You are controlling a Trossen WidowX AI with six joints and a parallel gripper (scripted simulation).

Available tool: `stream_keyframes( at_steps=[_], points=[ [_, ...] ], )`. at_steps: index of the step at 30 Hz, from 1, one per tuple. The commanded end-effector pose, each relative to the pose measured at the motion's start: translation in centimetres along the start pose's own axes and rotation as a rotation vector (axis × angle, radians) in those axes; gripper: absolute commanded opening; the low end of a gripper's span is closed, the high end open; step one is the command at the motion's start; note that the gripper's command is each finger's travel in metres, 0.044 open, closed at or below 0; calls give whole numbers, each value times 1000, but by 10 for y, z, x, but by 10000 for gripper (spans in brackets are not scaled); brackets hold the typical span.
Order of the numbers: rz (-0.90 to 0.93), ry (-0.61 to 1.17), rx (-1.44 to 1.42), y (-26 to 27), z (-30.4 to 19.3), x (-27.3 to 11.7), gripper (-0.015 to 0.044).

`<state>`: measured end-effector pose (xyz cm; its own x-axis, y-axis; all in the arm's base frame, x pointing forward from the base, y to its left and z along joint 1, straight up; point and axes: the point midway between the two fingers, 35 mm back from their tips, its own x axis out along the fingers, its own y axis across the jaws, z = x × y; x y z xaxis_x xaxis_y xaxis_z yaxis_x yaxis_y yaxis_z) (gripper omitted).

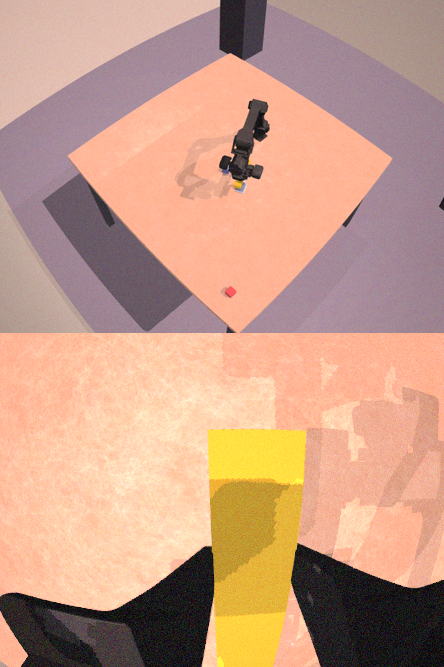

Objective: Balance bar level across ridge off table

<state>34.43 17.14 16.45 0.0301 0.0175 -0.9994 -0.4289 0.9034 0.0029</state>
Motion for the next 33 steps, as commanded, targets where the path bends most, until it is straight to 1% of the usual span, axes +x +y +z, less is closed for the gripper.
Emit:
stream_keyframes(
  at_steps=[1, 27, 33],
  points=[
    [-2, -3, 9, 2, 2, 0, 0],
    [-2, -4, 9, 2, 2, 40, 0],
    [-2, -4, 9, 2, 2, 42, 0]
  ],
)
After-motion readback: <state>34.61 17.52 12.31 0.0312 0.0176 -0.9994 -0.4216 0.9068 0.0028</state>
